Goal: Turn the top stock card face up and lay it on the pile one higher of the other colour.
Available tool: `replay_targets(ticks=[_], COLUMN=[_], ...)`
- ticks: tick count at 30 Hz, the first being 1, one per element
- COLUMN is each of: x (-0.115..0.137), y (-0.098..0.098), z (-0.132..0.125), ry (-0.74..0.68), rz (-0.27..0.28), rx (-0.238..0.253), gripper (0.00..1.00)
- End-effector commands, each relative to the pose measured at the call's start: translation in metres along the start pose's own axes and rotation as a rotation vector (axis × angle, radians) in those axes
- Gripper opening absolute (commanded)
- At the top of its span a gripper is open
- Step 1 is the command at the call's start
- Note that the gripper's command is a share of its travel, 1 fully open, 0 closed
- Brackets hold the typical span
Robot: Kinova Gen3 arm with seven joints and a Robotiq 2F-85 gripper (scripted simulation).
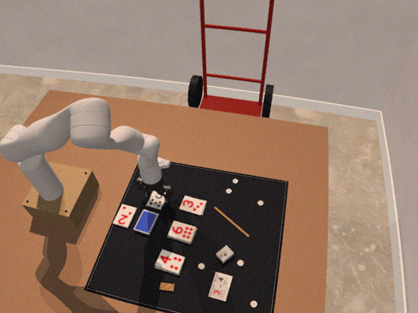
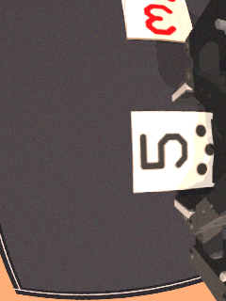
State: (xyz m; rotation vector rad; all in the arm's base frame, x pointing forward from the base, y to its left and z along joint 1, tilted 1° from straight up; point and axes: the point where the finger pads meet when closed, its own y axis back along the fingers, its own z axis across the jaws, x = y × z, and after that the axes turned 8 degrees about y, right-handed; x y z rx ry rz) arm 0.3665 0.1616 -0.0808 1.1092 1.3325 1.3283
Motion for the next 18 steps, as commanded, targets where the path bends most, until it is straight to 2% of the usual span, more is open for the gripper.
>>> replay_targets(ticks=[1, 11, 12, 18], x=[0.0002, 0.0002, 0.0002, 0.0002], y=[0.0005, 0.0005, 0.0005, 0.0005], z=[0.0005, 0.0005, 0.0005, 0.0005], ry=[0.0, 0.0, 0.0, 0.0], rz=[0.0, 0.0, 0.0, 0.0], rx=[-0.001, -0.001, -0.001, -0.001], gripper=[0.85, 0.85, 0.72, 0.72])
